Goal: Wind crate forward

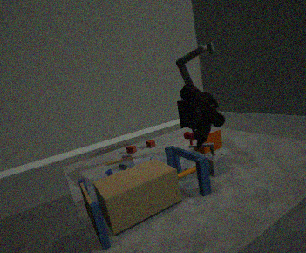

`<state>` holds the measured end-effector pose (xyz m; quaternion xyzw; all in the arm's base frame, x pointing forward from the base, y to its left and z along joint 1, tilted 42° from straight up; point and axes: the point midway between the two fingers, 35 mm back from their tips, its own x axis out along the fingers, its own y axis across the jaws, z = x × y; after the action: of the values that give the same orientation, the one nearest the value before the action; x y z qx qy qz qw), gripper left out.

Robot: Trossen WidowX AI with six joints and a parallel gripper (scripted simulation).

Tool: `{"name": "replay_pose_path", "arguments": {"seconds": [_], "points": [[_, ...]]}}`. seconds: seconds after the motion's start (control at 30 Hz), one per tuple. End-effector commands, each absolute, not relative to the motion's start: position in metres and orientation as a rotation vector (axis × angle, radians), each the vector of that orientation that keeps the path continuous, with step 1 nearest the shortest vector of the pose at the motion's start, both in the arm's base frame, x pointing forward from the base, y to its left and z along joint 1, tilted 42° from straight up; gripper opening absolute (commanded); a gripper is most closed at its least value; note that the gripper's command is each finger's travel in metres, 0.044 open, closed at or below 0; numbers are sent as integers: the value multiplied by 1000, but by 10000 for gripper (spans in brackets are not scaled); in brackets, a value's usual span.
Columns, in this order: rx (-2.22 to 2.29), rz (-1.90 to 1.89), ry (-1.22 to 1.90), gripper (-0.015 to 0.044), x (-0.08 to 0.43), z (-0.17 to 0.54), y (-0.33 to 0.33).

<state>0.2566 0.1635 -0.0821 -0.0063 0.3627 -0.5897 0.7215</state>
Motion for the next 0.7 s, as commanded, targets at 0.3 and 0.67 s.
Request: {"name": "replay_pose_path", "arguments": {"seconds": [0.3, 0.67], "points": [[-18, -1304, 791, 0, 255, -90, 157], [-18, -1304, 792, 0, 254, -93, 155]]}}
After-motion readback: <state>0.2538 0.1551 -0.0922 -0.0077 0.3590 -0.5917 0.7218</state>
